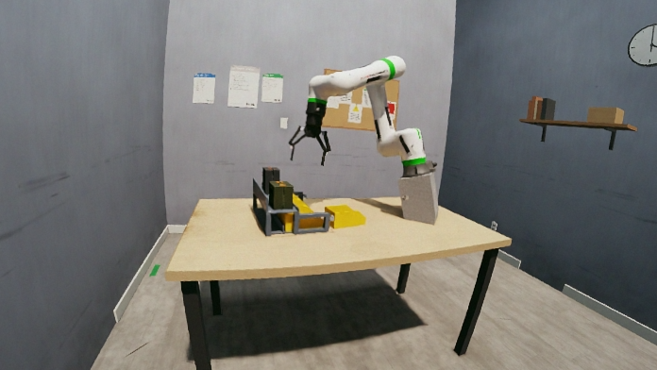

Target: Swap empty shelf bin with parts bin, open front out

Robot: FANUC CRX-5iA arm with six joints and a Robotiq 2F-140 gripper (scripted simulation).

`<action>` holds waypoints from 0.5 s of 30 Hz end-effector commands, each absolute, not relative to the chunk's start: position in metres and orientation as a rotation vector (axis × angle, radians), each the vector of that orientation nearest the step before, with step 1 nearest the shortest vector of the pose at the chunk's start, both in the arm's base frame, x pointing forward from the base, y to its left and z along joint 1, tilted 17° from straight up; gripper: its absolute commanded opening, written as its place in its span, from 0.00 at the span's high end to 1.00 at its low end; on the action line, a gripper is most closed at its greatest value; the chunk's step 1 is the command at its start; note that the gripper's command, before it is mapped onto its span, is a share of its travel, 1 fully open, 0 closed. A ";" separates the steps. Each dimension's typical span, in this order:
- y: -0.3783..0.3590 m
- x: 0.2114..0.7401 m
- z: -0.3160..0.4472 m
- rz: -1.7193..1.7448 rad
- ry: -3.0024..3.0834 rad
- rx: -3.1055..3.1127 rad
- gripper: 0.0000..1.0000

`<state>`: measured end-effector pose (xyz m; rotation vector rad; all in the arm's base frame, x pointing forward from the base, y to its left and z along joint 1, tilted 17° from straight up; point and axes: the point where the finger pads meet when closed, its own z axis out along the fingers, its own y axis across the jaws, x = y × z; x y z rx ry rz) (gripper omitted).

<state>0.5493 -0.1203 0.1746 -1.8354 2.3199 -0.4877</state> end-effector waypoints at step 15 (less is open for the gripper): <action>-0.138 0.553 0.157 -0.516 2.523 -1.300 0.00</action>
